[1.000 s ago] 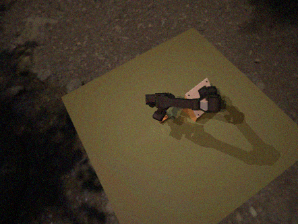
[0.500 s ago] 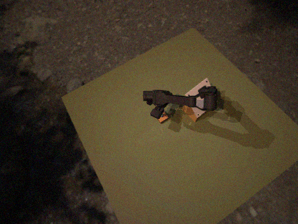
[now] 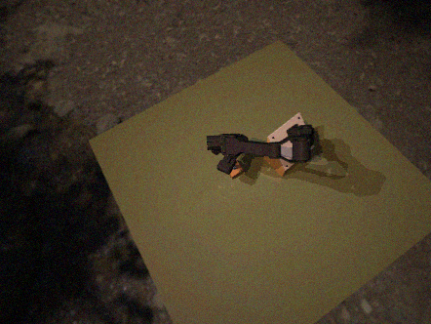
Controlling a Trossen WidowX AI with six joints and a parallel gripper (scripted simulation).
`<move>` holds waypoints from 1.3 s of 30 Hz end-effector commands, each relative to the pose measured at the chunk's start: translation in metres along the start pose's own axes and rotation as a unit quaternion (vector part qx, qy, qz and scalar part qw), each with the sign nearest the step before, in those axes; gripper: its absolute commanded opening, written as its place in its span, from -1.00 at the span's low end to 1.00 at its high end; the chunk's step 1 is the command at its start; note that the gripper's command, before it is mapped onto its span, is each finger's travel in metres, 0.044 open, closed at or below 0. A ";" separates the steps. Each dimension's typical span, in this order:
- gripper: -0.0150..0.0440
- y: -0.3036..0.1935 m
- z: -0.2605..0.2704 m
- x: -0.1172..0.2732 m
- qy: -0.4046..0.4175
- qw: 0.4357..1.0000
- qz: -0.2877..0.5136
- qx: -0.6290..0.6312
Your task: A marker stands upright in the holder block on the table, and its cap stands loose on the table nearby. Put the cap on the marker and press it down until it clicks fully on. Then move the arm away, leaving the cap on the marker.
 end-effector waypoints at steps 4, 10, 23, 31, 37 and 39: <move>-0.49 -0.001 -0.002 -0.012 0.001 1.000 0.003 -0.005; -0.49 -0.001 -0.003 -0.022 0.001 1.000 0.004 -0.005; -0.49 -0.003 -0.003 -0.035 0.001 1.000 0.005 -0.005; -0.22 -0.002 -0.002 -0.035 0.000 1.000 0.003 -0.002; 0.31 -0.002 -0.002 -0.035 0.000 1.000 0.003 -0.002; 0.49 -0.002 -0.002 -0.035 0.000 1.000 0.003 -0.002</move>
Point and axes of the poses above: the point midway between the two fingers, 35 mm back from their tips, its own x axis back along the fingers, its own z axis across the jaws, y = z × x, the point moved 2 cm from there along x, back along the fingers, and after that the axes turned 6 degrees about -x, right-handed, at the moved point
